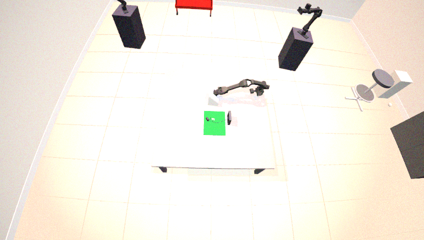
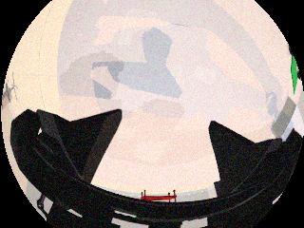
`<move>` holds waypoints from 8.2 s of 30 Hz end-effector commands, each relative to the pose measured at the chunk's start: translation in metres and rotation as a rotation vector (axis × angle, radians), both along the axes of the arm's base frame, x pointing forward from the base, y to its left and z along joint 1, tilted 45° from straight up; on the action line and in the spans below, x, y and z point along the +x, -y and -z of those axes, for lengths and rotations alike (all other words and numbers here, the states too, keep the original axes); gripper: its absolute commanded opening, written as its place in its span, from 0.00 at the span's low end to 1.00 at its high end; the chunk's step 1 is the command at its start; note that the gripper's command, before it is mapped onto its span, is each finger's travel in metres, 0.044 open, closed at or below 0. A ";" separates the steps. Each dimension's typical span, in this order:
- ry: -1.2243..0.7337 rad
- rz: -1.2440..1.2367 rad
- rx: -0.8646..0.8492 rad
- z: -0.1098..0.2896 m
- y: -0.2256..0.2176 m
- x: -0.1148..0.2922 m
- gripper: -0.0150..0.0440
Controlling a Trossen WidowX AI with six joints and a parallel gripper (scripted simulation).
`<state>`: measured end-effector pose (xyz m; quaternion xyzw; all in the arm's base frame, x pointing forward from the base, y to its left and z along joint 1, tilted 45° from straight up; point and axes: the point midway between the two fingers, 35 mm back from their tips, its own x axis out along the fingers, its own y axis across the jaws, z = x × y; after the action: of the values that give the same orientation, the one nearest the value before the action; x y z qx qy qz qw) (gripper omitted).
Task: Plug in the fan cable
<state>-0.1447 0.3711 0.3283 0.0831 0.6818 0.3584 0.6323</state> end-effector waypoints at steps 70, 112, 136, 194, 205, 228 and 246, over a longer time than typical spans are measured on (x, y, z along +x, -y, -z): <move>0.193 -0.314 0.060 0.322 0.413 0.471 1.00; 0.193 -0.312 0.074 0.393 0.345 0.467 1.00; 0.202 -0.322 0.071 0.393 0.343 0.468 0.58; 0.088 -0.118 0.036 0.317 0.409 0.487 0.25; -0.097 0.209 -0.005 0.306 0.399 0.515 0.25; -0.533 0.860 -0.038 0.280 0.372 0.566 0.25; -0.919 1.303 -0.043 0.258 0.346 0.597 0.25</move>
<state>0.4475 0.0219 0.0687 0.5712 0.7027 -0.1412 0.4000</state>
